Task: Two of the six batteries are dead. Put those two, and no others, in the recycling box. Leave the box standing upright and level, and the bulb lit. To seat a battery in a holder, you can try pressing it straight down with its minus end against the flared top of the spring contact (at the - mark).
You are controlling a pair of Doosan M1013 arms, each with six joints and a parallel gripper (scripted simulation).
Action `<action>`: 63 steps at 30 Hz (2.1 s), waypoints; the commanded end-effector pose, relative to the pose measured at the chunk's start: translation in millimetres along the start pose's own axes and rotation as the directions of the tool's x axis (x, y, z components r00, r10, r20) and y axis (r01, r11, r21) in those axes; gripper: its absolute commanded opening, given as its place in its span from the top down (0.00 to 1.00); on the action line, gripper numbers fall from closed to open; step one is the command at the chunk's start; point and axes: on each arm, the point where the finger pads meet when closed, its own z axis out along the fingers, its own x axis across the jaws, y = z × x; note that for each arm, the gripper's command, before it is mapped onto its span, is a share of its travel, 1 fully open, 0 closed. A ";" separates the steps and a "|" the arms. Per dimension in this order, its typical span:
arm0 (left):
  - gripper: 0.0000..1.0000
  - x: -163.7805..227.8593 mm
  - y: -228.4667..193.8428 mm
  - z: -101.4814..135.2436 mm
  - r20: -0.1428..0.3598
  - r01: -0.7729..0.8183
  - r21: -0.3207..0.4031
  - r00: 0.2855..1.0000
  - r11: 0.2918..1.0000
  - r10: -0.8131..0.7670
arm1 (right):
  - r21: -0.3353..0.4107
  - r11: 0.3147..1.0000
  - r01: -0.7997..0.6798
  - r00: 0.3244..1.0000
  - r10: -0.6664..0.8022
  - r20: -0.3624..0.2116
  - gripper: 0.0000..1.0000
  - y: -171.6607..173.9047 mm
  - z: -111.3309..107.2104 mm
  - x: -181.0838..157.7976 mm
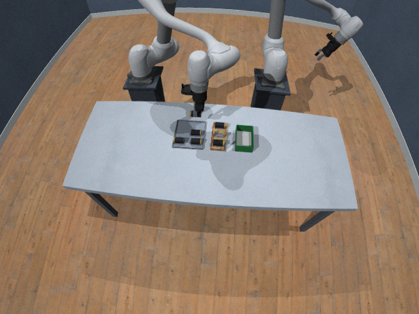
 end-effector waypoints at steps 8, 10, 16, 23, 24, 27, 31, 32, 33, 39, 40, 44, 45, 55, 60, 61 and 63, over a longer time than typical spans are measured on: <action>0.00 0.2 0.1 -0.7 -0.001 0.000 -0.001 1.000 1.000 0.000 | -0.001 1.000 -0.001 1.000 0.001 0.000 0.43 112.1 -1.5 -31.0; 0.00 0.2 0.1 -0.7 -0.001 0.000 -0.001 1.000 1.000 0.000 | -0.001 1.000 -0.001 1.000 0.001 0.000 0.43 128.4 -1.5 -35.3; 0.00 0.2 0.1 -0.7 -0.001 0.000 -0.001 1.000 1.000 0.000 | -0.001 1.000 -0.001 1.000 0.001 0.000 0.43 143.2 -1.5 -39.2; 0.00 0.2 0.1 -0.7 -0.001 0.000 -0.001 1.000 1.000 0.000 | -0.001 1.000 -0.001 1.000 0.001 0.000 0.43 143.2 -1.5 -39.2; 0.00 0.2 0.1 -0.7 -0.001 0.000 -0.001 1.000 1.000 0.000 | -0.001 1.000 -0.001 1.000 0.001 0.000 0.43 143.2 -1.5 -39.2; 0.00 0.2 0.1 -0.7 -0.001 0.000 -0.001 1.000 1.000 0.000 | -0.001 1.000 -0.001 1.000 0.001 0.000 0.43 143.2 -1.5 -39.2; 0.00 0.2 0.1 -0.7 -0.001 0.000 -0.001 1.000 1.000 0.000 | -0.001 1.000 -0.002 1.000 0.002 0.000 0.43 143.2 -1.5 -39.2; 0.00 0.2 0.1 -0.7 -0.001 0.000 -0.001 1.000 1.000 0.000 | -0.001 1.000 -0.002 1.000 0.002 0.000 0.43 143.2 -1.5 -39.2; 0.00 0.2 0.1 -0.7 -0.001 0.000 -0.001 1.000 1.000 0.000 | -0.001 1.000 -0.002 1.000 0.002 0.000 0.43 143.2 -1.5 -39.2; 0.00 0.2 0.1 -0.7 -0.001 0.000 -0.001 1.000 1.000 0.000 | -0.001 1.000 -0.002 1.000 0.002 0.000 0.43 143.2 -1.5 -39.2; 0.00 0.2 0.1 -0.7 -0.001 0.000 -0.001 1.000 1.000 0.000 | -0.001 1.000 -0.002 1.000 0.002 0.000 0.43 143.2 -1.5 -39.2; 0.00 0.2 0.1 -0.7 -0.001 0.000 -0.001 1.000 1.000 0.000 | -0.001 1.000 -0.002 1.000 0.002 0.000 0.43 143.2 26.1 -39.2; 0.00 0.2 0.1 -0.7 -0.001 0.000 -0.001 1.000 1.000 0.000 | -0.001 1.000 -0.002 1.000 0.002 0.000 0.43 143.2 40.6 -39.2; 0.00 0.2 0.1 -0.7 -0.001 0.000 -0.001 1.000 1.000 0.000 | -0.001 1.000 -0.002 1.000 0.002 0.000 0.43 143.2 68.8 -39.2; 0.00 0.2 0.1 -0.7 -0.001 0.000 -0.001 1.000 1.000 0.000 | -0.001 1.000 -0.002 1.000 0.002 0.000 0.43 143.2 68.8 -39.2; 0.00 0.2 0.1 -0.7 -0.001 0.000 -0.001 1.000 1.000 0.000 | -0.001 1.000 -0.002 1.000 0.002 0.000 0.43 143.2 68.8 -39.2; 0.00 0.2 0.1 -0.7 -0.001 0.000 -0.001 1.000 1.000 0.000 | -0.001 1.000 -0.002 1.000 0.002 0.000 0.43 143.2 68.8 -39.2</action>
